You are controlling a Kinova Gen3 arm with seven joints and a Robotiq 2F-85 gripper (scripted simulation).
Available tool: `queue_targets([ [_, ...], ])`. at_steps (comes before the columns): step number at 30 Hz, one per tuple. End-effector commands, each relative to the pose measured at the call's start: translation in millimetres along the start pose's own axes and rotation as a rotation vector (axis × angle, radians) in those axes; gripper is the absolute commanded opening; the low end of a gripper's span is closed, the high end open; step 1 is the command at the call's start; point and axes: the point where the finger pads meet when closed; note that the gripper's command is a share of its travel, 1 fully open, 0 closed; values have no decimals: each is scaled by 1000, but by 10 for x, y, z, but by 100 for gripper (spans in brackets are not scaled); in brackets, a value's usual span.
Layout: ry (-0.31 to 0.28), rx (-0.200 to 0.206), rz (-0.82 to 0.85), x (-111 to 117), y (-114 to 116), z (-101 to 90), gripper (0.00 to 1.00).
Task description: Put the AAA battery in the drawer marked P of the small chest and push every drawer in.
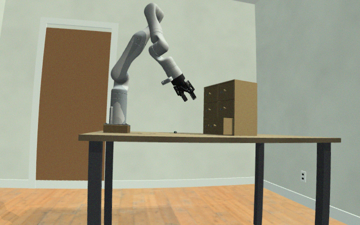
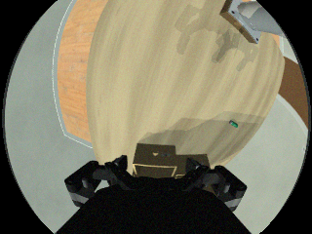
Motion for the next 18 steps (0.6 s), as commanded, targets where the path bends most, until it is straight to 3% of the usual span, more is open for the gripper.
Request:
queue_targets([
  [1,-5,1,20,90,-18,29,100],
  [18,-143,1,20,89,-17,173,100],
])
Point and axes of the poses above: the point where the finger pads meet when closed, its own z axis out along the fingers, its own y axis across the jaws, x = y × z
